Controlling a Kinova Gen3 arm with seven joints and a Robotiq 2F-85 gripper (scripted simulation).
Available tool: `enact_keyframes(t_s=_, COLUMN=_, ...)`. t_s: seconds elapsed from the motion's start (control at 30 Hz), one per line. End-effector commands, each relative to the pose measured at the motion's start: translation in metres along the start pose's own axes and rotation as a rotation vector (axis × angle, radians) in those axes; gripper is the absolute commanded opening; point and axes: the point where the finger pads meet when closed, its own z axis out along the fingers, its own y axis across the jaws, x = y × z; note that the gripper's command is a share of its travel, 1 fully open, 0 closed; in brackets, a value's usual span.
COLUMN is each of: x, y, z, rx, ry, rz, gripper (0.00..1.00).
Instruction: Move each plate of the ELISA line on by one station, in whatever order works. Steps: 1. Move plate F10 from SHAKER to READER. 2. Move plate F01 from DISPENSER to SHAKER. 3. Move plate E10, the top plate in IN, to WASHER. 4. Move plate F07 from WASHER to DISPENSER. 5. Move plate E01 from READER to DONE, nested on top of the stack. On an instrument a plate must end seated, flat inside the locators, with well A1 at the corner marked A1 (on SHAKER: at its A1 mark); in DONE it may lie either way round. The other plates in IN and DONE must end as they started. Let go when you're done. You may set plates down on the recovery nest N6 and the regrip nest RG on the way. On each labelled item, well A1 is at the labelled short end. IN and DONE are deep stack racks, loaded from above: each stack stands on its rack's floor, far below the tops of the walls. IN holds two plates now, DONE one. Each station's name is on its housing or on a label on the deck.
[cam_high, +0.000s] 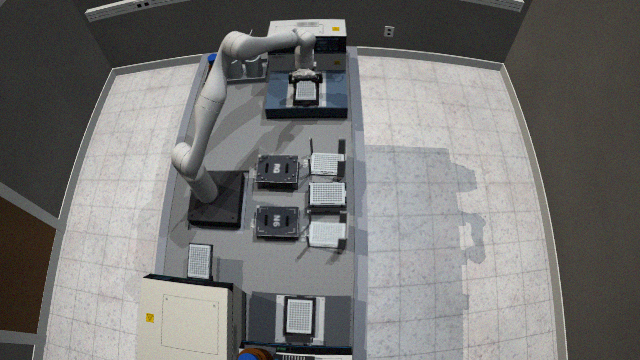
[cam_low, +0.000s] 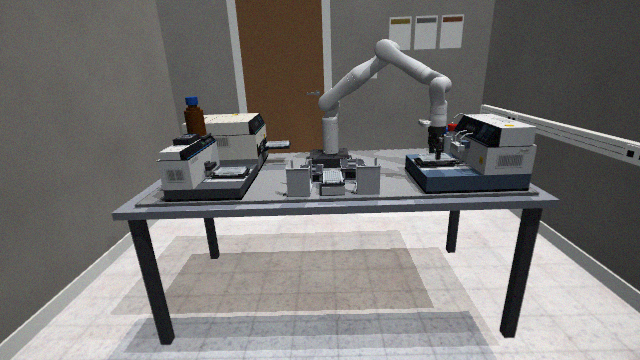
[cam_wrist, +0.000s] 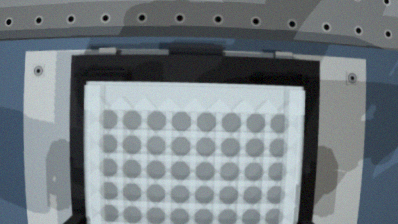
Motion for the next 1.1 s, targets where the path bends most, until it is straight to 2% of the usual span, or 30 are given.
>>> enact_keyframes(t_s=0.0, x=-0.0010, y=-0.0004, z=0.0024, rx=0.000, ry=-0.005, rz=-0.003, gripper=0.94)
enact_keyframes(t_s=1.07, x=-0.0008, y=-0.0004, z=0.0118, rx=0.000, ry=-0.005, rz=-0.004, gripper=0.94)
